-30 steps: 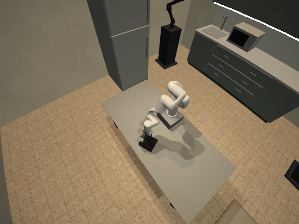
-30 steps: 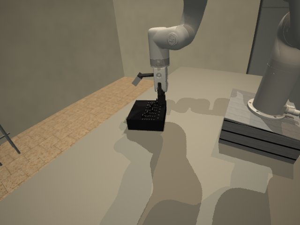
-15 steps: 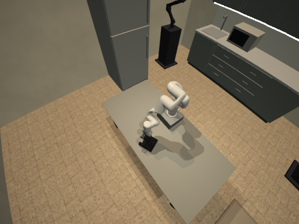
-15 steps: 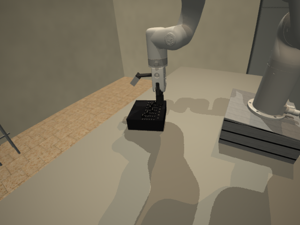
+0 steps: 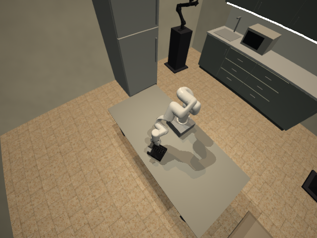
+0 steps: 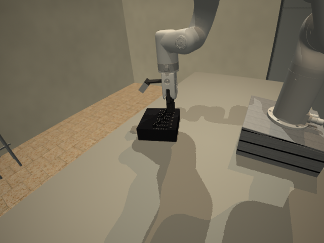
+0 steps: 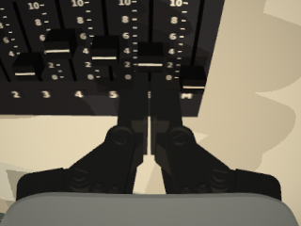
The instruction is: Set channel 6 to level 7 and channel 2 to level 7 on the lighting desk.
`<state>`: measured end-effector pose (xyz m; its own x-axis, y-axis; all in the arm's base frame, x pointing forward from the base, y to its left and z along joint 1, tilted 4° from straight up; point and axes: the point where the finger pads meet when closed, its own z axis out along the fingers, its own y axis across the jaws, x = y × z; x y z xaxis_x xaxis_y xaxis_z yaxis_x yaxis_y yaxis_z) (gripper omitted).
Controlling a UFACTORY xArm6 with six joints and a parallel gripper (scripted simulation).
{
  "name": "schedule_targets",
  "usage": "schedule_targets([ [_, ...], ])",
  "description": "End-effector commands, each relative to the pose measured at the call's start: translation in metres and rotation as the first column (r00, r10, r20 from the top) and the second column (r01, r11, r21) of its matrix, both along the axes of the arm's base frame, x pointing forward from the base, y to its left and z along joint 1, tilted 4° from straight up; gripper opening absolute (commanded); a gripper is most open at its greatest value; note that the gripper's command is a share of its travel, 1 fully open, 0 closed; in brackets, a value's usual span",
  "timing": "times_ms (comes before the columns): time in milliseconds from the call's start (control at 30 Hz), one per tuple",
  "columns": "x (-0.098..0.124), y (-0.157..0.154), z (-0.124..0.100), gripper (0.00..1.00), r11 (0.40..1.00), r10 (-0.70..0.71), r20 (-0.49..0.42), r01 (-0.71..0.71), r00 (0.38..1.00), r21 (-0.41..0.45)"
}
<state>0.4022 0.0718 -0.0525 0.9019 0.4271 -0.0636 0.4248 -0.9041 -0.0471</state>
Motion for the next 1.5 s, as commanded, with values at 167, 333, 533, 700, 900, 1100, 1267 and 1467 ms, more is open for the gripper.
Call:
schedule_targets([
  [167,0.006,0.0023,0.0008,0.0,1.0,0.0,0.004,0.0,1.0,0.001],
  [333,0.0073,0.0029,0.0008,0.0,1.0,0.0,0.004,0.0,1.0,0.001],
  [533,0.0095,0.004,0.0006,0.0,1.0,0.0,0.004,0.0,1.0,0.001],
  [700,0.0109,0.0046,0.0005,0.0,1.0,0.0,0.004,0.0,1.0,0.001],
  [900,0.0118,0.005,0.0005,0.0,1.0,0.0,0.004,0.0,1.0,0.001],
  [1100,0.0126,0.0054,0.0004,0.0,1.0,0.0,0.004,0.0,1.0,0.001],
  [1267,0.013,0.0056,0.0004,0.0,1.0,0.0,0.004,0.0,1.0,0.001],
  [1467,0.0131,0.0057,0.0004,0.0,1.0,0.0,0.004,0.0,1.0,0.001],
])
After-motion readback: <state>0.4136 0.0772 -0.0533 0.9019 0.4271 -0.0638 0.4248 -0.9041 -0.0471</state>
